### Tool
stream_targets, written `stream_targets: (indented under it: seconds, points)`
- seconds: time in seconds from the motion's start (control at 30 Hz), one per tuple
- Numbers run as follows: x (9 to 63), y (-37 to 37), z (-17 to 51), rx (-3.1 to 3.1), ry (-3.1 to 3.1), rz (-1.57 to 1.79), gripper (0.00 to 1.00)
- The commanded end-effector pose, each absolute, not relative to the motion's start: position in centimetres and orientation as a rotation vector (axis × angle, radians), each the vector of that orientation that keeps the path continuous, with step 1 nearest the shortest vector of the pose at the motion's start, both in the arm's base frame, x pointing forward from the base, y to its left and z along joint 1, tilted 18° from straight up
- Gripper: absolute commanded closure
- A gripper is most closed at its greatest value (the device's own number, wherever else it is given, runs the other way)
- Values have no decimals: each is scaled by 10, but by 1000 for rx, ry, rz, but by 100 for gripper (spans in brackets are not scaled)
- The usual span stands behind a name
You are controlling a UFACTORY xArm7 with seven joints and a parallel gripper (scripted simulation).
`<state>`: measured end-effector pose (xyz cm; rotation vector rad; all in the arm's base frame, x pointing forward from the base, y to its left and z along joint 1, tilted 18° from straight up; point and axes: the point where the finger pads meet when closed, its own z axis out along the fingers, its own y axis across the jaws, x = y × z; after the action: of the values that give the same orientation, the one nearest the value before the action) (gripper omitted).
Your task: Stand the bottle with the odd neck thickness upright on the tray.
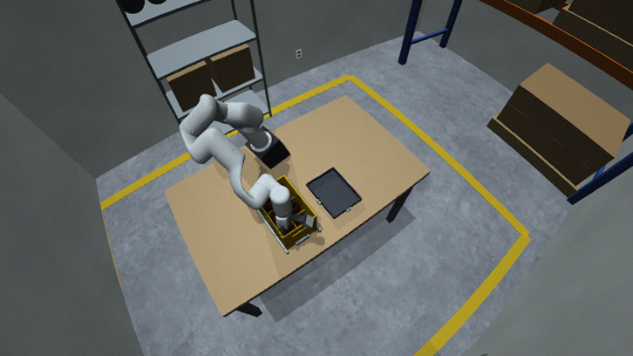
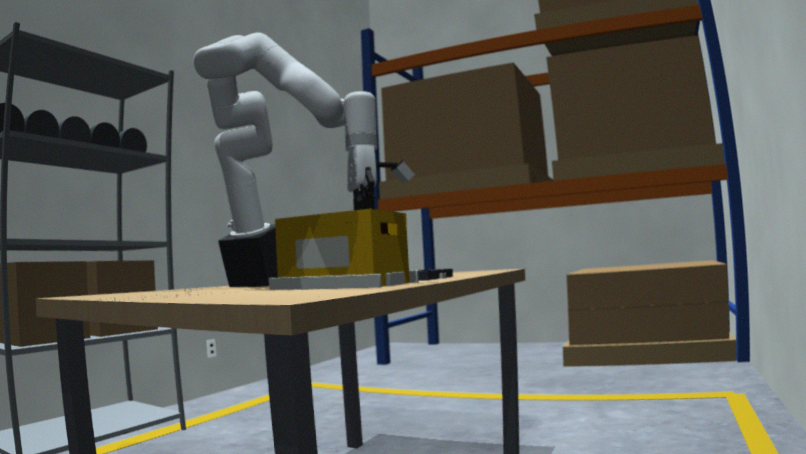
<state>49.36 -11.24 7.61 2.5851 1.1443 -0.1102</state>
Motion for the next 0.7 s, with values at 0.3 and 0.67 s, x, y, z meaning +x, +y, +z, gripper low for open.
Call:
stream_targets:
  seconds: [0.3,0.67]
  points:
    - [493,-100,113,2583,1145,-105,35]
    - [491,-93,135,2583,1145,-105,35]
